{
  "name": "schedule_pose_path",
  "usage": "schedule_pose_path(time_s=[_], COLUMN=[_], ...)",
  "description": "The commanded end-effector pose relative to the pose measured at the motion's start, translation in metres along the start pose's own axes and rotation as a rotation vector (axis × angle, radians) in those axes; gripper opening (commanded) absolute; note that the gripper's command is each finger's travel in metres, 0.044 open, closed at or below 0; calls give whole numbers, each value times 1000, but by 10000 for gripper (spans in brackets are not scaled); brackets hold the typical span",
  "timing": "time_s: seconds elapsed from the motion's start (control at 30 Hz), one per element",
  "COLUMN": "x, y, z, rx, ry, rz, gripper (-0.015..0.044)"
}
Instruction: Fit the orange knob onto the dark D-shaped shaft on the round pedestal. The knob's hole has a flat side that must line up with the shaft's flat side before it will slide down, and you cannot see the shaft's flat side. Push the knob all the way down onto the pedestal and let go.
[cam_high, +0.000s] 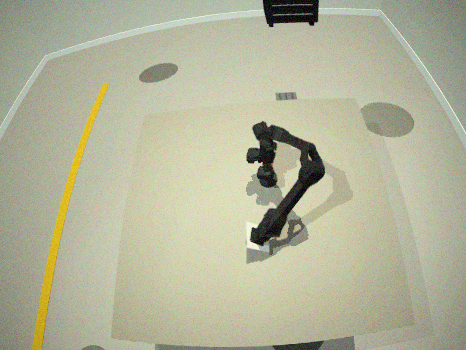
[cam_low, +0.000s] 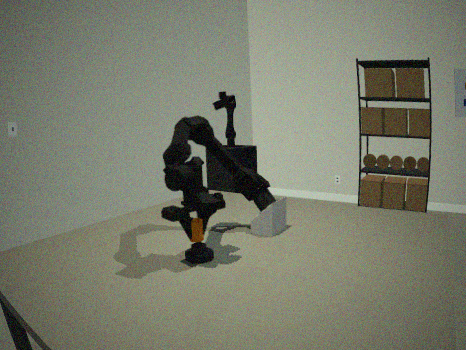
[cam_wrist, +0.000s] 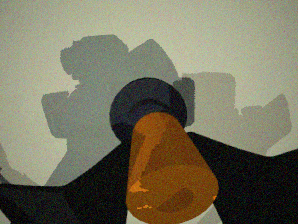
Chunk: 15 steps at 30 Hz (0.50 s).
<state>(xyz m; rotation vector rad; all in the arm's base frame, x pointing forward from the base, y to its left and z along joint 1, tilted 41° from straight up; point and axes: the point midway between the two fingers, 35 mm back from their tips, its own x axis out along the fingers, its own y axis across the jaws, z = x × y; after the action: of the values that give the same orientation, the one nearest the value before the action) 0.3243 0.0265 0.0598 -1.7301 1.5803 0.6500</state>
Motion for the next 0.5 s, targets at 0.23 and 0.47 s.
schedule_pose_path(time_s=[0.23, 0.47], x=[-3, -5], y=[-3, -2], z=[0, 0], rx=[3, -83], ry=[0, 0], rz=[-7, -7], gripper=[0, 0])
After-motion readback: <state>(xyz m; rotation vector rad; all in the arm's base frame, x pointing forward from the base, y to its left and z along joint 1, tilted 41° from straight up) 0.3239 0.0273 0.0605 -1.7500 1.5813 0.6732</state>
